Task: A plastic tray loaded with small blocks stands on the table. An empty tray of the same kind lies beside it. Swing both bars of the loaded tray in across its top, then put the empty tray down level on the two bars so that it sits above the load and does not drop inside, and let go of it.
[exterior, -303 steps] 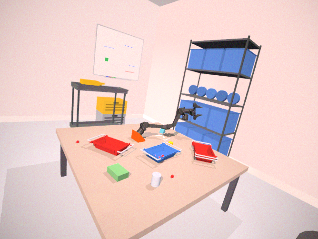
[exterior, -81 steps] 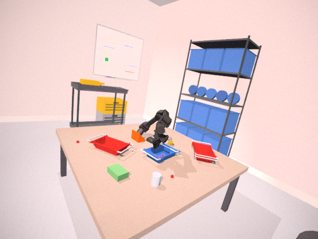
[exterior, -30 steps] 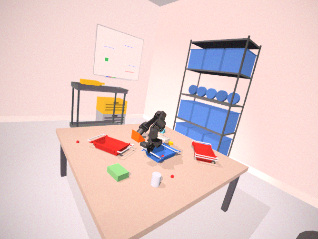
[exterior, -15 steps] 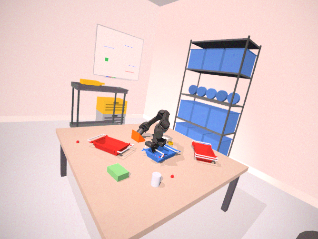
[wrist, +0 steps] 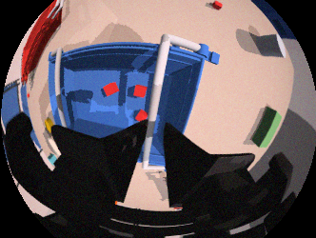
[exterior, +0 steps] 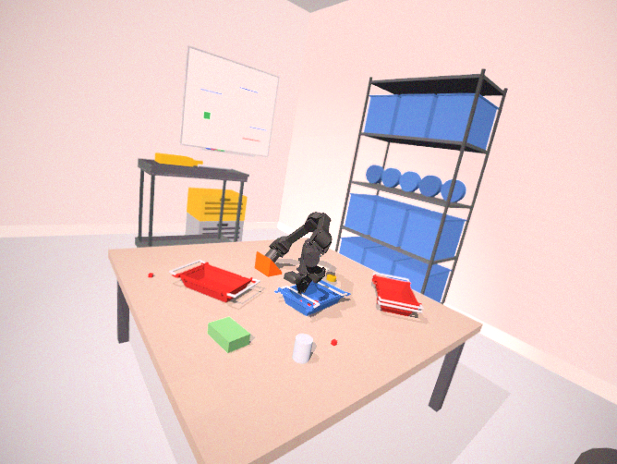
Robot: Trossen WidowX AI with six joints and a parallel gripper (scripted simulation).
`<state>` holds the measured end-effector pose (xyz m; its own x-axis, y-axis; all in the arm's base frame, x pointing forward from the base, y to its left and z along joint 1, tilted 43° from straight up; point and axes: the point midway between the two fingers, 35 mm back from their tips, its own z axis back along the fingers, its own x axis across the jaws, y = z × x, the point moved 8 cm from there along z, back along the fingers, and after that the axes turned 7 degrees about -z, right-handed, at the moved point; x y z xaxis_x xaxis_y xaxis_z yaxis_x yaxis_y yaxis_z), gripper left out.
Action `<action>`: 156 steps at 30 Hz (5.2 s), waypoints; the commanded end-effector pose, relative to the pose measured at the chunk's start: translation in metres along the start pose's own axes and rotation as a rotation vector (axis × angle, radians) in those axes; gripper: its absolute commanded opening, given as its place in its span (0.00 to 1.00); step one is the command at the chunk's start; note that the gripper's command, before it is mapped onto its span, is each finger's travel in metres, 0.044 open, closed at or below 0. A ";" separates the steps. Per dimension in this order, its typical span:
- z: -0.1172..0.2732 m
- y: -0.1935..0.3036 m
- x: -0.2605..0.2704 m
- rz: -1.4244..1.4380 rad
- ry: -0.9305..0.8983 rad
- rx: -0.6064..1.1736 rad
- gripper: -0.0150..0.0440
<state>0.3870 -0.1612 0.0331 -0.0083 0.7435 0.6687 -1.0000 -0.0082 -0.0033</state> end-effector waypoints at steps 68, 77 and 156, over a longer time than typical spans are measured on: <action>0.017 0.001 -0.003 -0.002 0.003 -0.008 0.25; 0.017 0.001 -0.003 -0.002 0.003 -0.008 0.25; -0.045 0.321 -0.169 0.331 0.021 0.016 1.00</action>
<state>0.0682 -0.2735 -0.1016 -0.3360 0.7142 0.6140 -0.9417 -0.2679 -0.2037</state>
